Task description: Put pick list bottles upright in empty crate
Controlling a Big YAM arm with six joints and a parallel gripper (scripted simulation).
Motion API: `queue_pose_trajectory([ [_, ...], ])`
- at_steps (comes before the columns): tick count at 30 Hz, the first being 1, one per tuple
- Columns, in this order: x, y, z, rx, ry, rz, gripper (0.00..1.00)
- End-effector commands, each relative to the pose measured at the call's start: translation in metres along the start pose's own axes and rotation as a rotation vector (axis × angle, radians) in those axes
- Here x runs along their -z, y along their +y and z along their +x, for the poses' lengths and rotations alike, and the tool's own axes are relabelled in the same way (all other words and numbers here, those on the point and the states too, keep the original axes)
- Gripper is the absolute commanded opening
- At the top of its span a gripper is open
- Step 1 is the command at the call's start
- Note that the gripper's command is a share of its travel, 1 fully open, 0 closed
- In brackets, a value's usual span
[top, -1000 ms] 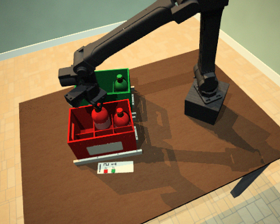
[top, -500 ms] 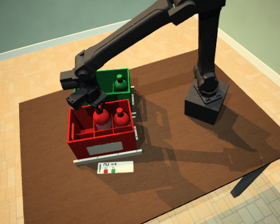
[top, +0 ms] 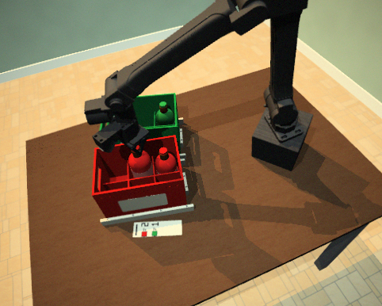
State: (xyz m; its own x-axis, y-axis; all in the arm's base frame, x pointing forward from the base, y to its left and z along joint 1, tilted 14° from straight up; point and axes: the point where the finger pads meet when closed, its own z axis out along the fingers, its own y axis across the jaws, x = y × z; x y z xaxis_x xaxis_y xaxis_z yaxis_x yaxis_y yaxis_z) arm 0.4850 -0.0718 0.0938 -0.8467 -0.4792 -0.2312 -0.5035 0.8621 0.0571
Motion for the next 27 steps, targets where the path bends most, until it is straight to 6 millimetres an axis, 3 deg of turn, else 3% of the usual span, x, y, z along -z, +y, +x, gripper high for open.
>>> queue_pose_trajectory([
  [1, 0.027, -0.012, -0.02, 0.002, -0.063, 0.055, 0.0],
  [4, 0.018, -0.006, -0.01, -0.003, -0.045, 0.039, 0.0],
  [6, 0.018, -0.006, -0.01, -0.003, -0.045, 0.039, 0.0],
  [7, 0.028, -0.011, -0.019, 0.0, -0.055, 0.048, 0.0],
  [18, 0.009, -0.004, -0.008, -0.003, -0.036, 0.031, 0.0],
  [27, 0.013, -0.006, -0.014, 0.002, -0.046, 0.039, 0.0],
])
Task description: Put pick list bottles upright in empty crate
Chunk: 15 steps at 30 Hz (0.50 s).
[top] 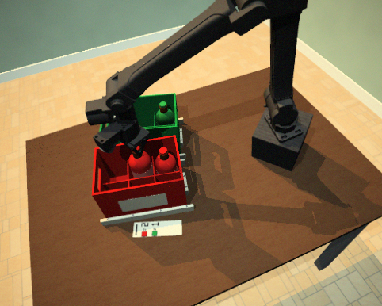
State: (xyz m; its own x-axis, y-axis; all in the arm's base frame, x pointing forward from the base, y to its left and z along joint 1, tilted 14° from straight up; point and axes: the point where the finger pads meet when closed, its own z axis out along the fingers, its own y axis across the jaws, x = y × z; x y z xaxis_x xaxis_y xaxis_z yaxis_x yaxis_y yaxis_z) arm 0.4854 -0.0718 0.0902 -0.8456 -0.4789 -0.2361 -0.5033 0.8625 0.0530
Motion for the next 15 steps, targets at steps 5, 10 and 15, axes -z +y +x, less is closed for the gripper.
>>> queue_pose_trajectory([
  [5, 0.0115, -0.0038, -0.0125, 0.001, -0.034, 0.028, 0.0],
  [10, 0.0138, -0.0039, -0.016, 0.005, -0.039, 0.032, 0.0],
  [15, 0.0132, -0.0048, -0.0163, 0.006, -0.039, 0.033, 0.0],
])
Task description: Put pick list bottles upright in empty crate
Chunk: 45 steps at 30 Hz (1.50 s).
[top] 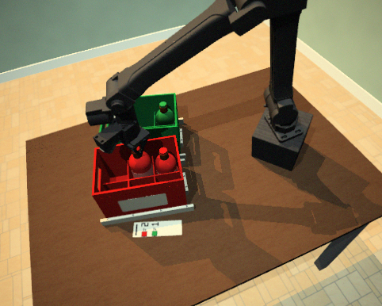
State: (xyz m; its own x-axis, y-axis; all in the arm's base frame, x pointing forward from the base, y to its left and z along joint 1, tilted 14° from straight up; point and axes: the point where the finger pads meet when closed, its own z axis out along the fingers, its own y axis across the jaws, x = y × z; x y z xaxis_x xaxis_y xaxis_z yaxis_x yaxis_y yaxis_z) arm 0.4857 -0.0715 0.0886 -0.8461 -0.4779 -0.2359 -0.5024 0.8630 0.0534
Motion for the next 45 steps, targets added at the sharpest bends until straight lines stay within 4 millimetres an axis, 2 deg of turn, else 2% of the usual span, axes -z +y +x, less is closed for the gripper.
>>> queue_pose_trajectory([
  [1, 0.014, -0.005, -0.017, 0.007, -0.04, 0.033, 0.0],
  [4, 0.012, -0.007, -0.012, 0.005, -0.028, 0.025, 0.0],
  [5, 0.022, -0.006, -0.022, 0.011, -0.055, 0.046, 0.0],
  [8, 0.024, -0.008, -0.025, 0.013, -0.057, 0.047, 0.0],
  [45, 0.023, -0.014, -0.03, 0.006, -0.04, 0.034, 0.0],
])
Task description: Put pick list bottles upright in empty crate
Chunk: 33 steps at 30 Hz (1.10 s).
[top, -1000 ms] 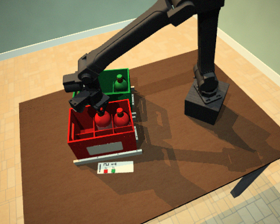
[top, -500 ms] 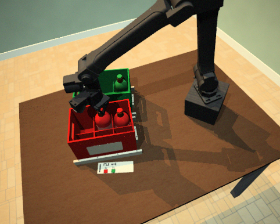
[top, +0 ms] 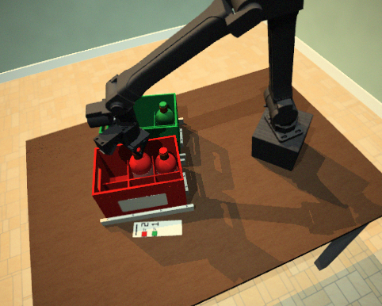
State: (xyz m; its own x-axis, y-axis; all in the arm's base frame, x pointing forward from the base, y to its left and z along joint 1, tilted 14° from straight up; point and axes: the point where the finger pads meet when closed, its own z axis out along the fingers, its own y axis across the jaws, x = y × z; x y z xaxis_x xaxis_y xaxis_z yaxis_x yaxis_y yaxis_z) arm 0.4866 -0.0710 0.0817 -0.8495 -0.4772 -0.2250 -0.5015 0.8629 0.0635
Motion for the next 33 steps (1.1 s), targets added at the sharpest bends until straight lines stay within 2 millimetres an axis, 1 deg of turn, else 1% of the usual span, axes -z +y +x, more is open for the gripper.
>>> queue_pose_trajectory([
  [1, 0.031, -0.013, -0.031, 0.01, -0.052, 0.044, 0.0],
  [4, 0.03, -0.013, -0.031, 0.01, -0.052, 0.044, 0.0],
  [7, 0.025, -0.012, -0.031, 0.01, -0.047, 0.039, 0.0],
  [11, 0.027, -0.015, -0.035, 0.015, -0.066, 0.056, 0.0],
  [14, 0.021, -0.016, -0.034, 0.012, -0.06, 0.051, 0.0],
  [18, 0.026, -0.015, -0.036, 0.017, -0.072, 0.06, 0.0],
  [21, 0.025, -0.015, -0.037, 0.018, -0.072, 0.06, 0.0],
  [23, 0.02, -0.017, -0.035, 0.013, -0.067, 0.057, 0.0],
  [28, 0.02, -0.016, -0.037, 0.017, -0.073, 0.061, 0.0],
  [33, 0.013, -0.017, -0.035, 0.014, -0.065, 0.055, 0.0],
])
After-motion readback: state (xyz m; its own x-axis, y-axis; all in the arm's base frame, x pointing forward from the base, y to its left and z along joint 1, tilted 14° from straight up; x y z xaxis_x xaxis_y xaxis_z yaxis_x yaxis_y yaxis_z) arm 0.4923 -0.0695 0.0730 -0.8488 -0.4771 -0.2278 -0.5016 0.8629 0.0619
